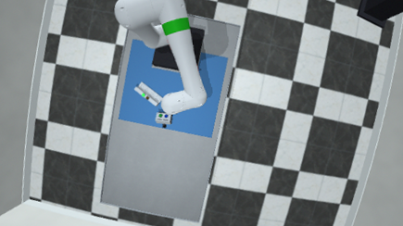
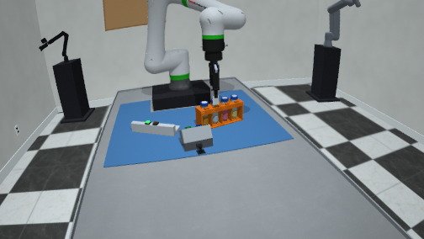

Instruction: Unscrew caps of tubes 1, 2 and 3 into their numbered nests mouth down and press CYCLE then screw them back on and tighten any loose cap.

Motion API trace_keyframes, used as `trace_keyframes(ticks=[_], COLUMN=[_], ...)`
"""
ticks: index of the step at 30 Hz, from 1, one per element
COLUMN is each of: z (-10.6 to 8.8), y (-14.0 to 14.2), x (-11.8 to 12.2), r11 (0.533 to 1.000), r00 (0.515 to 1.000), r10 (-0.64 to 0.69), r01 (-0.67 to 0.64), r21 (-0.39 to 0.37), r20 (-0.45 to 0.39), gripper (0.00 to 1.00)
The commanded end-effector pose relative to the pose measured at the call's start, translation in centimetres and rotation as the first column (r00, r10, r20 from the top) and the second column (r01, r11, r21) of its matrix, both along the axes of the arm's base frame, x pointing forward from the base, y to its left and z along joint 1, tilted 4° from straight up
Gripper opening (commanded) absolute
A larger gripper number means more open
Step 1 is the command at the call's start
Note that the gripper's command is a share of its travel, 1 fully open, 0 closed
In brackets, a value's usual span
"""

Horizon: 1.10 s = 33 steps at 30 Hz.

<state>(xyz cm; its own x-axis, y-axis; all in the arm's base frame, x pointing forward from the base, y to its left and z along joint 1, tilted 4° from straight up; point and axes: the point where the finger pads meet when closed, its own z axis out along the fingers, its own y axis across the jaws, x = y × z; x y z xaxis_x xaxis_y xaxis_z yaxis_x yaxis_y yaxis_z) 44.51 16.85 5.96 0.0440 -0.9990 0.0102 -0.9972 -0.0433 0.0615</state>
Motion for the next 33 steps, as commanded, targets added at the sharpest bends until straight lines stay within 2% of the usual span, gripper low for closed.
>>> trace_keyframes(ticks=[1,5,10,12,16,21,29,30,33], z=[0.07,0.07,0.07,0.07,0.07,0.07,0.07,0.07,0.07], y=[0.01,0.01,0.01,0.01,0.01,0.01,0.01,0.01,0.01], x=[0.03,0.03,0.03,0.03,0.03,0.03,0.03,0.03,0.03], r11=[0.988,0.951,0.871,0.871,0.782,0.645,0.645,0.645,0.645], r00=[0.988,0.952,0.872,0.872,0.783,0.647,0.647,0.647,0.647], r10=[0.152,0.307,0.49,0.49,0.622,0.763,0.763,0.763,0.763], r01=[-0.152,-0.307,-0.49,-0.49,-0.622,-0.762,-0.762,-0.762,-0.762], r21=[0.011,0.021,0.033,0.033,0.042,0.052,0.052,0.052,0.052], r20=[-0.001,-0.001,0.002,0.002,0.006,0.012,0.012,0.012,0.012], gripper=[0.35,0.35,0.35,0.35,0.35,0.35,0.35,0.0,0.0])
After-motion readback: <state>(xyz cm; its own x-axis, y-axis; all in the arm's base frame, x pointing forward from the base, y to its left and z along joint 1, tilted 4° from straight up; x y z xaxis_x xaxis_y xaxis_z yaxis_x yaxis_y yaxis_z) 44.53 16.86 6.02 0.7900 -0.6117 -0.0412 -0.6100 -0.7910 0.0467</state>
